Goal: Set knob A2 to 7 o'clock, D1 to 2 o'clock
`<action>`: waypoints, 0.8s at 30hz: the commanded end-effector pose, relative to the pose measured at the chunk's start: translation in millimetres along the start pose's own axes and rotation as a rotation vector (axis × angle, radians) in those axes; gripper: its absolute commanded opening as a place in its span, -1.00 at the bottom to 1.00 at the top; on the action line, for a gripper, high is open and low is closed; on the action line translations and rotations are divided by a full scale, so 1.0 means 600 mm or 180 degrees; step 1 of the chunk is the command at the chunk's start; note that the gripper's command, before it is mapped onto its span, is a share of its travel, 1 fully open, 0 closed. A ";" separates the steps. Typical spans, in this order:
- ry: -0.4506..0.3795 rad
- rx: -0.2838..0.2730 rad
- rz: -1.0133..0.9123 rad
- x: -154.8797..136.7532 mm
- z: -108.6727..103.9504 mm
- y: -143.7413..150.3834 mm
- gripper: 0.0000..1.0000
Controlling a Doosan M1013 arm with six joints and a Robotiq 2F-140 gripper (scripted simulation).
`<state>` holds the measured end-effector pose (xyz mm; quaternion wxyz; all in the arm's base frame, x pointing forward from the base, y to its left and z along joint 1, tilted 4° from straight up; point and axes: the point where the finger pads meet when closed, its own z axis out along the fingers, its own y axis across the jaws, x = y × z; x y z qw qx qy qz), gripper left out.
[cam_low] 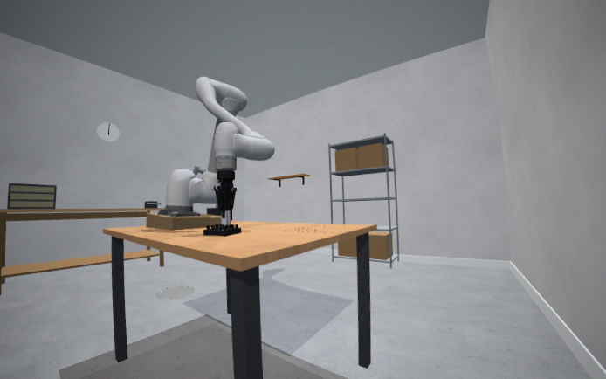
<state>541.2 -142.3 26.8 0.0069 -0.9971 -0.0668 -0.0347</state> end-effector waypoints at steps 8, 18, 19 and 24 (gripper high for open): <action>0.0001 0.0000 0.0000 0.000 0.000 0.000 -0.90; 0.0001 0.0000 -0.0040 0.000 0.000 0.000 -0.90; 0.0001 0.0000 -0.0040 0.000 0.000 0.000 -0.90; 0.0001 0.0000 -0.0114 0.000 0.000 0.000 -0.90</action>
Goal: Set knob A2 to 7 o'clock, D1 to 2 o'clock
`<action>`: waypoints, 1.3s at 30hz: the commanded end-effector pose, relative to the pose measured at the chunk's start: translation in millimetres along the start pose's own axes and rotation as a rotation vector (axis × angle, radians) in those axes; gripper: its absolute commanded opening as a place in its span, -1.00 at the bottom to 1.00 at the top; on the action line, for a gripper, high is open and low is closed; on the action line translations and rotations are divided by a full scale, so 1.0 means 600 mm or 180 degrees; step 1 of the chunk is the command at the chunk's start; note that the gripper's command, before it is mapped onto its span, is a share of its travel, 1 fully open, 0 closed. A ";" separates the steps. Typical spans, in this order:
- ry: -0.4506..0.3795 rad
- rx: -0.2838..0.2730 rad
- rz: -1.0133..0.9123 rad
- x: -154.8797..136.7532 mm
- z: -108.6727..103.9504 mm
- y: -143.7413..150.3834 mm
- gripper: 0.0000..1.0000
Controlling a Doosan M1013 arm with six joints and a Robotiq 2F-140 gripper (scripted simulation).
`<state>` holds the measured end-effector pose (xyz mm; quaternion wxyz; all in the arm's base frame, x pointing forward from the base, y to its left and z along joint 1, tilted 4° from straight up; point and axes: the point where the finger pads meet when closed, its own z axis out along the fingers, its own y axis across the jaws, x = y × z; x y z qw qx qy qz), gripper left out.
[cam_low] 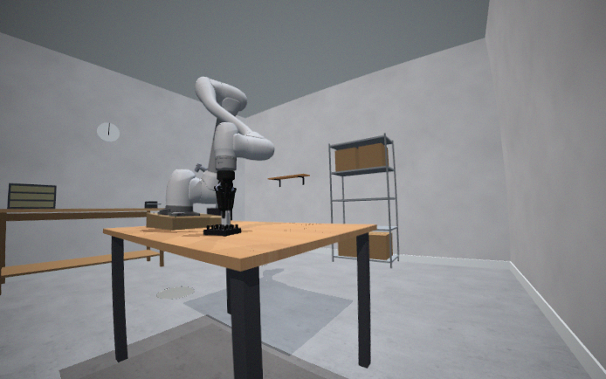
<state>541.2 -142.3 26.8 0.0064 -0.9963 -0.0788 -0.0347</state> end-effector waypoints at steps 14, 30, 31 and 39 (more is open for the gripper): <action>0.0001 0.0001 -0.0434 0.000 0.000 0.000 -0.90; 0.0001 0.0001 -0.1292 0.000 0.000 0.000 -0.90; 0.0001 0.0001 -0.1367 0.000 0.000 0.000 -0.90; 0.0001 0.0000 -0.2008 0.000 0.000 0.000 -0.90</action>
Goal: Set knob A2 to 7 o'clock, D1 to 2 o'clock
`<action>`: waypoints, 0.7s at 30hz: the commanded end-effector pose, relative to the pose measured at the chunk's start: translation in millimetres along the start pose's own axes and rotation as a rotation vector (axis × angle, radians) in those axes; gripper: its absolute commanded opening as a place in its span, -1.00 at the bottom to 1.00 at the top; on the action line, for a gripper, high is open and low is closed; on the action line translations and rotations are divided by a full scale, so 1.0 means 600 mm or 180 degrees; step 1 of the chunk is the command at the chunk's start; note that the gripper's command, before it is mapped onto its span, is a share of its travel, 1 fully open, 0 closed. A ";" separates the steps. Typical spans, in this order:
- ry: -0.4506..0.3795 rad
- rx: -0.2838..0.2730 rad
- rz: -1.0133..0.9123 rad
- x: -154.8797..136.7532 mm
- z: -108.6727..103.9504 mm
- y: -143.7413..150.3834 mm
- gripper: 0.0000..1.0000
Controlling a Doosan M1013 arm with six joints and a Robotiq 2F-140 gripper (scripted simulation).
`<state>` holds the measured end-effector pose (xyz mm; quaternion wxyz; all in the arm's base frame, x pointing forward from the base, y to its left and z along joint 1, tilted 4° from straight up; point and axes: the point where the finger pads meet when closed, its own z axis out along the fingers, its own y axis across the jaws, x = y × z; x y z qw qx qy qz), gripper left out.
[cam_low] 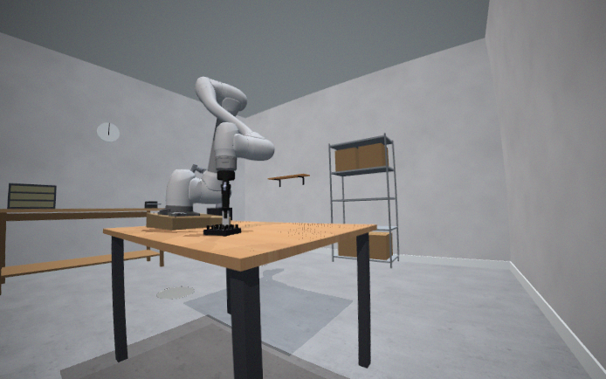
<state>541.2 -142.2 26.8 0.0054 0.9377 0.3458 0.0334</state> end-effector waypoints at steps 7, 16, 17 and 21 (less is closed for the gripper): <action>0.0018 0.0007 -0.0686 0.000 0.000 0.000 -0.90; 0.0018 0.0005 -0.1453 0.000 0.000 0.000 -0.90; 0.0018 0.0005 -0.1536 0.000 0.000 0.000 -0.90; 0.0019 0.0004 -0.1858 0.000 0.000 0.000 -0.90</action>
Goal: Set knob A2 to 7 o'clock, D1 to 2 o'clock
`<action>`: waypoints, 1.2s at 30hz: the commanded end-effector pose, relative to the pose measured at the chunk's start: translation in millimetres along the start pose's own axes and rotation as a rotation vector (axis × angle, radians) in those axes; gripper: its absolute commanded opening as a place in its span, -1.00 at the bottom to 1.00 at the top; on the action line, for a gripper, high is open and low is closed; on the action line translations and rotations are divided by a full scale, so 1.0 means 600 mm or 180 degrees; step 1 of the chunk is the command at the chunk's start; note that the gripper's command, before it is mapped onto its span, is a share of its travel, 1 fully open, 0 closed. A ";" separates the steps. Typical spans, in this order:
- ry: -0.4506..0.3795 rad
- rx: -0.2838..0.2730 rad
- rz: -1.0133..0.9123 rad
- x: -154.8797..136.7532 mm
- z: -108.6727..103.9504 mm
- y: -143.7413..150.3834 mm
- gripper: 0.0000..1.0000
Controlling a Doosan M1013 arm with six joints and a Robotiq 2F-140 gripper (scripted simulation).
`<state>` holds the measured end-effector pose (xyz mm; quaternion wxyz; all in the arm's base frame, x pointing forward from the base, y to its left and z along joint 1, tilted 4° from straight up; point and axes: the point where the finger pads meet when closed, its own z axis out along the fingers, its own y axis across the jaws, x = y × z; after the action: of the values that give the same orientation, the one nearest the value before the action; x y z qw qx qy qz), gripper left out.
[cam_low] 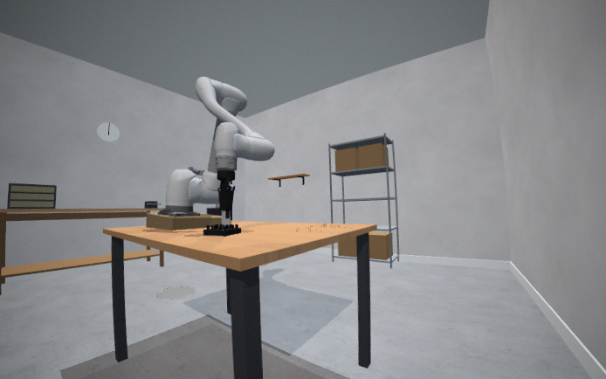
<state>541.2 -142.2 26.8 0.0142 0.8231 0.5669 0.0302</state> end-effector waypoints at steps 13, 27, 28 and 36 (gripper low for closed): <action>0.0025 -0.0003 -0.1033 0.000 0.000 0.000 -0.90; 0.0025 -0.0006 -0.1592 0.000 0.000 0.000 -0.90; 0.0025 -0.0006 -0.1623 0.000 0.000 0.000 -0.90; 0.0025 -0.0006 -0.1784 0.000 0.000 0.000 -0.90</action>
<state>541.2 -142.3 26.8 0.0206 0.6378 0.7694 0.0285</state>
